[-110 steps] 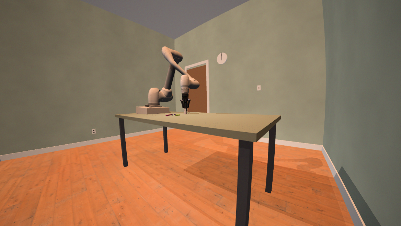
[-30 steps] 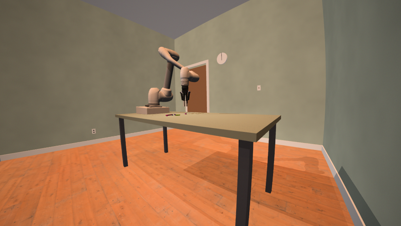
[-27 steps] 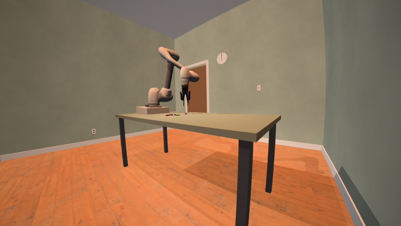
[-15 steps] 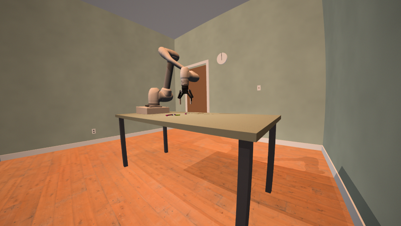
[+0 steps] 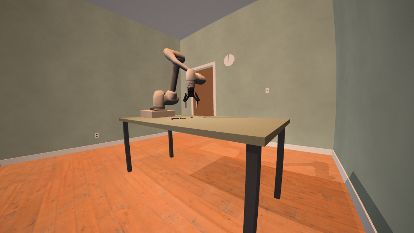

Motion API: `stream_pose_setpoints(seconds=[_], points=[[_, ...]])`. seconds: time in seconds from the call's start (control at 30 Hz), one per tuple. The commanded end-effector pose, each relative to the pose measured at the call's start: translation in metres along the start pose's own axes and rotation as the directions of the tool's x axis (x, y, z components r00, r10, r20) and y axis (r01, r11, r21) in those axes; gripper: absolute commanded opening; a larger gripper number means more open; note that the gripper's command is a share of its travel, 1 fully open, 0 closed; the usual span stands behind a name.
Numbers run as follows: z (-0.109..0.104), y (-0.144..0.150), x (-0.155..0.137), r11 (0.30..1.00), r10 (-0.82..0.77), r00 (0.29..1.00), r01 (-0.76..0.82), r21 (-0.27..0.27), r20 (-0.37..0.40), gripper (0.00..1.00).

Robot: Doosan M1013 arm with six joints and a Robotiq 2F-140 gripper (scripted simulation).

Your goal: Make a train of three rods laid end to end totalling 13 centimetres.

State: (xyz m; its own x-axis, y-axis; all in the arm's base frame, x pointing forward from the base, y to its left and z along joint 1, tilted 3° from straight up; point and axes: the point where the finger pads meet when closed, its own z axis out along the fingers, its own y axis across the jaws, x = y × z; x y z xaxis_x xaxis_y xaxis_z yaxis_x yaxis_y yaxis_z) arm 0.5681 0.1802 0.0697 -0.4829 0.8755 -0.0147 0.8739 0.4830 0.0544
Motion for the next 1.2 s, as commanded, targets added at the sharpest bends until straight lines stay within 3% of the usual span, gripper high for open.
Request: stream_pose_setpoints(seconds=[0.0, 0.27, 0.33, 0.4, 0.83, 0.9, 0.93, 1.17], points=[[0.001, 0.001, -0.010, 0.991, -0.132, 0.991, 0.132, -0.001, -0.002, 1.00], [0.004, 0.003, -0.029, 0.922, -0.386, 0.922, 0.386, -0.001, -0.001, 1.00], [0.004, 0.003, -0.029, 0.922, -0.386, 0.922, 0.386, -0.001, -0.001, 1.00], [0.005, 0.003, -0.038, 0.872, -0.489, 0.872, 0.489, -0.001, -0.001, 1.00], [0.009, 0.004, -0.067, 0.618, -0.786, 0.618, 0.786, -0.001, -0.001, 1.00], [0.009, 0.004, -0.067, 0.618, -0.786, 0.618, 0.786, -0.001, -0.001, 1.00], [0.010, 0.004, -0.074, 0.544, -0.839, 0.544, 0.839, -0.001, -0.001, 1.00], [0.012, 0.004, -0.090, 0.364, -0.931, 0.364, 0.931, -0.001, 0.000, 1.00]])
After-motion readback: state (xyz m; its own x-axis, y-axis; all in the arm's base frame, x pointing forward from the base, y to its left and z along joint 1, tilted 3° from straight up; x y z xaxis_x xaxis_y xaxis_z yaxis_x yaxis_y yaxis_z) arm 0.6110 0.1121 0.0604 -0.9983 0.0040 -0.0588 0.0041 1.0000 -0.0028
